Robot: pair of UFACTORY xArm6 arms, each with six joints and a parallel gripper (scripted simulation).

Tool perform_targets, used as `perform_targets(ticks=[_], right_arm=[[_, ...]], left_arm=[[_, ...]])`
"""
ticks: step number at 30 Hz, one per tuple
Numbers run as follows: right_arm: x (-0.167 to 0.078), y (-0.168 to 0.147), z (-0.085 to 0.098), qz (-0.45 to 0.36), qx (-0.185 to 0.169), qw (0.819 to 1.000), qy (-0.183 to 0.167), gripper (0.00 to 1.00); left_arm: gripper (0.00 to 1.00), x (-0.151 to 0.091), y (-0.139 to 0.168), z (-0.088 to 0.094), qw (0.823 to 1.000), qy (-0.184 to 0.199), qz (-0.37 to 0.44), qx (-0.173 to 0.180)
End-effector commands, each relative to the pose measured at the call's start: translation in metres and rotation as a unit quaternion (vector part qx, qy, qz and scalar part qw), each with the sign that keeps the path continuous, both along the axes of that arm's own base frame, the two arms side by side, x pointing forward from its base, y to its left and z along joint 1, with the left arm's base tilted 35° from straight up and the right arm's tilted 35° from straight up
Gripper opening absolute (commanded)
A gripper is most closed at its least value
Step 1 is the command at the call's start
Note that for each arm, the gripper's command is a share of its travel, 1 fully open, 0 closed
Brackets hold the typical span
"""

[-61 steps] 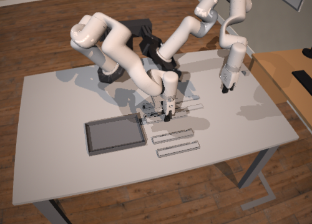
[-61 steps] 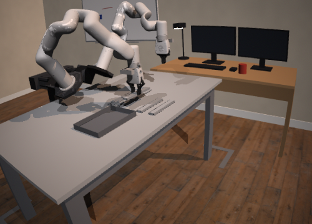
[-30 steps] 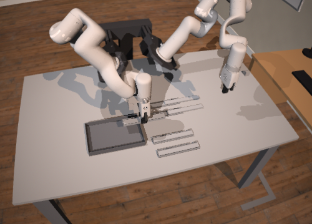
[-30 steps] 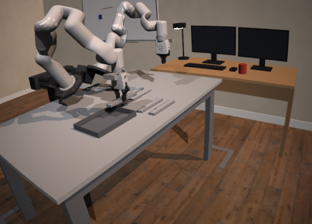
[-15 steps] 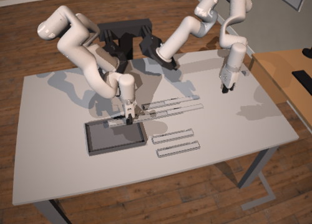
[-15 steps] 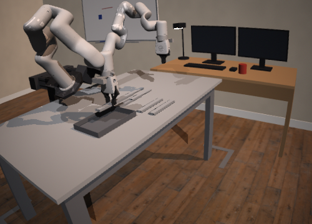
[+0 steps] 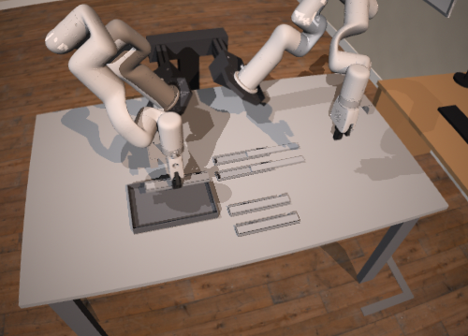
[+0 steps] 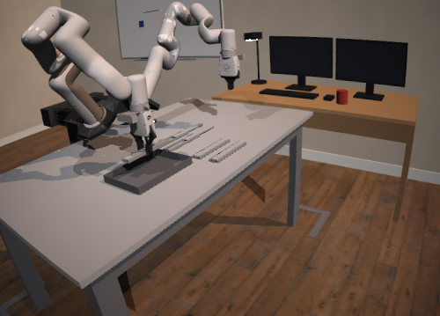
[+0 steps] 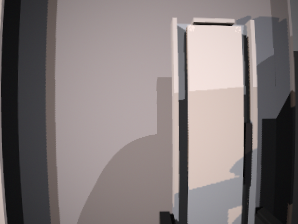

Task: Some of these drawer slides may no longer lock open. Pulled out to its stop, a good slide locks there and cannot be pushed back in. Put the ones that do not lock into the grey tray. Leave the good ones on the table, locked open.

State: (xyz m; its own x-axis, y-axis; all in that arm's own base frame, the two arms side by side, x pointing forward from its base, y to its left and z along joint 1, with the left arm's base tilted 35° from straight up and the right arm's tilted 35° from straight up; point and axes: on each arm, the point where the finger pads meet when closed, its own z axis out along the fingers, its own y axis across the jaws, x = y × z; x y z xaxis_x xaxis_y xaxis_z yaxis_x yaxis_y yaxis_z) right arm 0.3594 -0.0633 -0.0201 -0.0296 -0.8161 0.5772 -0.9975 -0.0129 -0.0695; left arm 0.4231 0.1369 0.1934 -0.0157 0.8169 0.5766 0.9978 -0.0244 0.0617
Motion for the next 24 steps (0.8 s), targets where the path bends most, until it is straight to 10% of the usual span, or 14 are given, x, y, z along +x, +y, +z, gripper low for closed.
perform_targets(ticks=[1, 24], right_arm=[[0.000, -0.005, 0.005, 0.001, 0.001, 1.000, -0.001, 0.00], [-0.003, -0.028, 0.014, 0.001, 0.001, 1.000, -0.001, 0.00]], left_arm=[[0.00, 0.001, 0.000, 0.001, 1.000, -0.002, -0.001, 0.000], [0.00, 0.001, 0.000, 0.001, 1.000, -0.002, -0.001, 0.000]])
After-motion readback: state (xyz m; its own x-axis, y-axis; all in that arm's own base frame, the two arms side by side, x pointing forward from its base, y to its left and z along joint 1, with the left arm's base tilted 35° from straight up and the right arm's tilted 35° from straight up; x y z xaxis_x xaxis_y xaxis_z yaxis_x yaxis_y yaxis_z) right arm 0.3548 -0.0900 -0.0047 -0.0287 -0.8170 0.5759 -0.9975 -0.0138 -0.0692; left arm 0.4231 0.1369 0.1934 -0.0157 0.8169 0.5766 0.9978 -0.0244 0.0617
